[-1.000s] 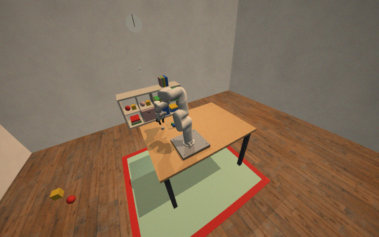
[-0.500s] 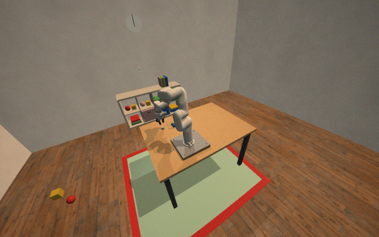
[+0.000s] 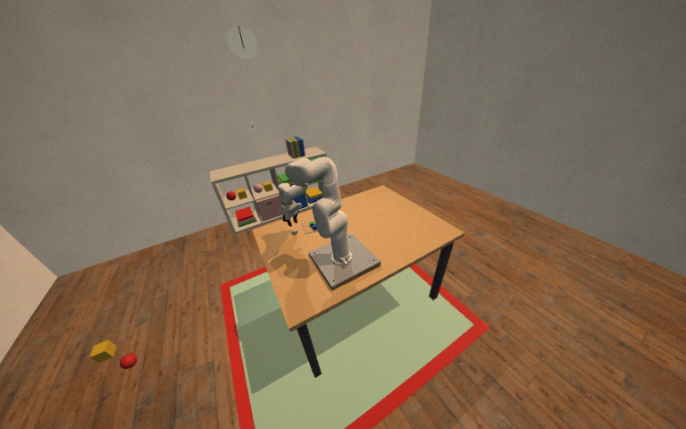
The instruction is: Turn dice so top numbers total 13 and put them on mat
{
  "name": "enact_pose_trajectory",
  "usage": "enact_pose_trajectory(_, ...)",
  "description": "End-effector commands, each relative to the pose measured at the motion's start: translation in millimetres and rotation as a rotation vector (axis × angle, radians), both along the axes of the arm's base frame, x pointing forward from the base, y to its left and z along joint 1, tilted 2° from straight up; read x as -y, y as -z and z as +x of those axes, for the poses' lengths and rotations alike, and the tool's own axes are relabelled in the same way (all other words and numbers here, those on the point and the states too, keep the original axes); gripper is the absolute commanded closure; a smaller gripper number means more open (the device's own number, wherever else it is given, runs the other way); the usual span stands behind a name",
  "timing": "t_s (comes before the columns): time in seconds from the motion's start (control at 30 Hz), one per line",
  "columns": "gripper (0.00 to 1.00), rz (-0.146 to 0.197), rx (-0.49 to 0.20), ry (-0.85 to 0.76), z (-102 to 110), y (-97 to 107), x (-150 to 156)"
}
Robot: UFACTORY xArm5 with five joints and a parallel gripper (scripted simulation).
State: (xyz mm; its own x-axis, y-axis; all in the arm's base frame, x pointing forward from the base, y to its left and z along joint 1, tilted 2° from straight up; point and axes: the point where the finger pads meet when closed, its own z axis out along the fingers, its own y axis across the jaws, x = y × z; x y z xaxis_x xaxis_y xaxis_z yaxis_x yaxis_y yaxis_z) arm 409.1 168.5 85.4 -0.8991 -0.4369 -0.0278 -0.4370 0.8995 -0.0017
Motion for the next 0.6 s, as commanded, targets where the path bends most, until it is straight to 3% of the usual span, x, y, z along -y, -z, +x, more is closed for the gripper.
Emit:
enact_pose_trajectory(0.0,0.53,0.001,0.003,0.0,1,3,-1)
enact_pose_trajectory(0.57,0.53,0.001,0.003,0.0,2,26,-1)
